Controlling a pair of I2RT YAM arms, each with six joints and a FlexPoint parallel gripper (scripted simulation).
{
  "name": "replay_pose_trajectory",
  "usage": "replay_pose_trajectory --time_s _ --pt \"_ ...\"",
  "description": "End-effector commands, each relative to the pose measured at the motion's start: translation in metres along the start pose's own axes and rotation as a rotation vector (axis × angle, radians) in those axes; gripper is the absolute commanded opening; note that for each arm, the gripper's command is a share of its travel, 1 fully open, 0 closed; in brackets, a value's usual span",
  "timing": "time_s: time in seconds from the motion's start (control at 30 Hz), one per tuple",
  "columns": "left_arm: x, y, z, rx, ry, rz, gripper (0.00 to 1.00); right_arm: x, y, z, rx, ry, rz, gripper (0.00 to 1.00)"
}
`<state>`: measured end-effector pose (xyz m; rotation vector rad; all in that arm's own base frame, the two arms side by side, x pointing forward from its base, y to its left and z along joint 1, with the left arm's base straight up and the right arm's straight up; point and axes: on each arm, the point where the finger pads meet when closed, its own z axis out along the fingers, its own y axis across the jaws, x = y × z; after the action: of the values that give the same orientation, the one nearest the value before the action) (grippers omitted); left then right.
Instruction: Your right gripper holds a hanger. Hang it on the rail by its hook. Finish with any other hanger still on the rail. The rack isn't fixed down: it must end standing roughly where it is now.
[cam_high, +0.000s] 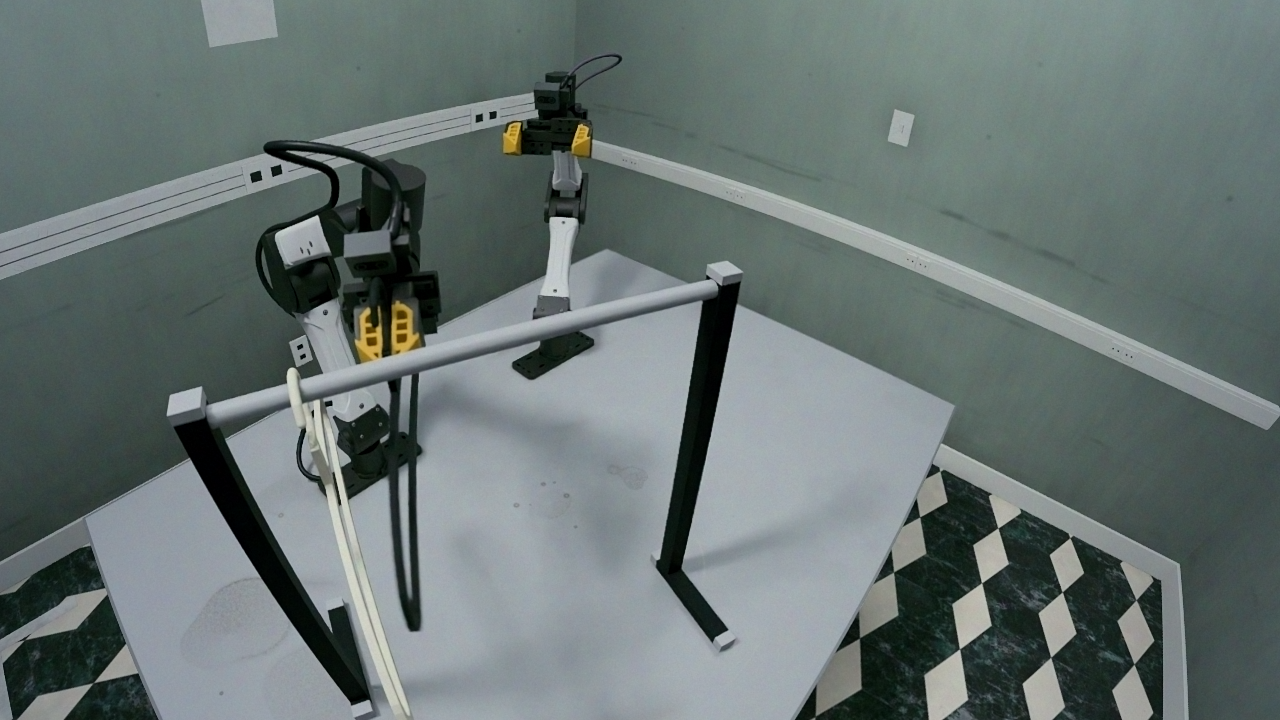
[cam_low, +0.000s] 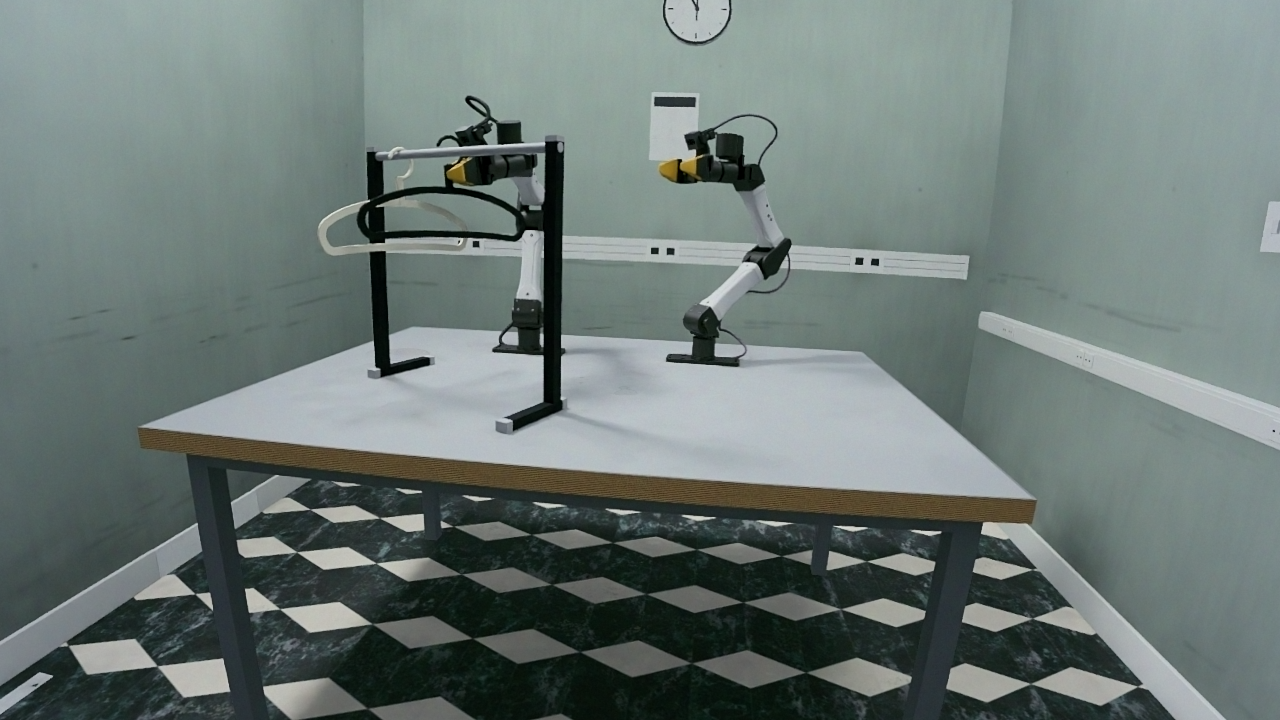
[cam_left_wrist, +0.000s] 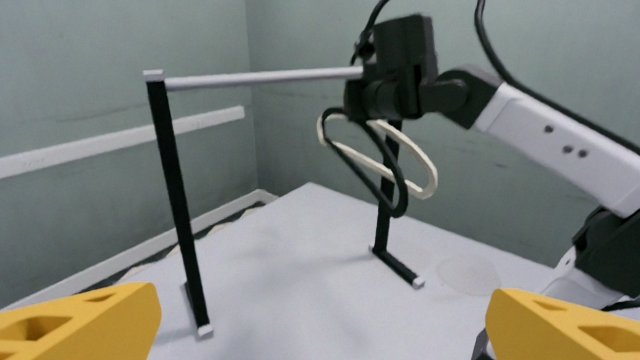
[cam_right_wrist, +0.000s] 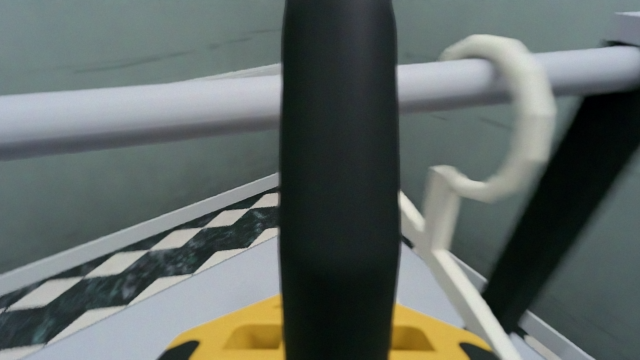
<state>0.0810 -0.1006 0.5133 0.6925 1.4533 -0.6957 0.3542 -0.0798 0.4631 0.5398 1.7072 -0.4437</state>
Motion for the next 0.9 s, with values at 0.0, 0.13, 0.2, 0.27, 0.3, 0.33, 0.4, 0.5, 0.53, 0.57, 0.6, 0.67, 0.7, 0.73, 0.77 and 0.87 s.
replay_pose_trajectory --time_s 0.0,0.13,0.2,0.27,0.3,0.33,0.4,0.5,0.53,0.57,0.6,0.67,0.7,0.73,0.77,0.87 --pt "-0.021 -0.005 -0.003 0.03 -0.084 -0.009 1.0 -0.024 0.019 0.009 -0.171 -0.048 -0.012 0.0" --pt "-0.031 -0.007 -0.004 0.041 -0.128 -0.008 1.0 -0.026 0.018 0.022 -0.205 -0.029 -0.031 0.0" --pt "-0.032 -0.007 -0.004 0.042 -0.131 -0.008 1.0 -0.025 0.021 0.026 -0.23 -0.014 -0.041 0.0" --pt "-0.032 -0.007 -0.004 0.042 -0.132 -0.008 1.0 -0.022 0.022 0.029 -0.246 0.008 -0.052 0.0" --pt "-0.032 -0.007 -0.004 0.042 -0.132 -0.008 1.0 -0.022 0.022 0.029 -0.246 0.008 -0.052 0.0" --pt "-0.032 -0.007 -0.004 0.042 -0.132 -0.008 1.0 -0.025 0.022 0.029 -0.247 -0.004 -0.047 0.0" --pt "-0.029 -0.007 -0.004 0.042 -0.119 -0.008 1.0 -0.025 0.022 0.029 -0.247 -0.004 -0.047 0.0" --pt "-0.029 -0.007 -0.004 0.042 -0.119 -0.008 1.0 -0.025 0.022 0.029 -0.247 -0.004 -0.047 0.0" --pt "-0.029 -0.007 -0.004 0.042 -0.119 -0.008 1.0 -0.026 0.022 0.027 -0.248 -0.007 -0.046 0.0" --pt "-0.029 -0.007 -0.004 0.042 -0.119 -0.008 1.0 -0.026 0.022 0.027 -0.248 -0.006 -0.044 0.0" --pt "-0.029 -0.007 -0.004 0.042 -0.119 -0.008 1.0 -0.026 0.022 0.027 -0.248 -0.006 -0.044 0.0" --pt "-0.029 -0.007 -0.004 0.042 -0.119 -0.008 1.0 -0.026 0.022 0.027 -0.248 -0.006 -0.043 0.0" --pt "-0.029 -0.007 -0.004 0.042 -0.119 -0.008 1.0 -0.026 0.022 0.027 -0.248 -0.006 -0.043 0.0" --pt "-0.029 -0.007 -0.004 0.042 -0.119 -0.008 1.0 -0.026 0.022 0.027 -0.248 -0.006 -0.043 0.0" --pt "-0.029 -0.006 -0.004 0.033 -0.119 -0.001 1.0 -0.026 0.022 0.027 -0.248 -0.006 -0.043 0.0" --pt "-0.029 -0.006 -0.004 0.033 -0.119 -0.001 1.0 -0.026 0.022 0.027 -0.248 -0.006 -0.043 0.0"
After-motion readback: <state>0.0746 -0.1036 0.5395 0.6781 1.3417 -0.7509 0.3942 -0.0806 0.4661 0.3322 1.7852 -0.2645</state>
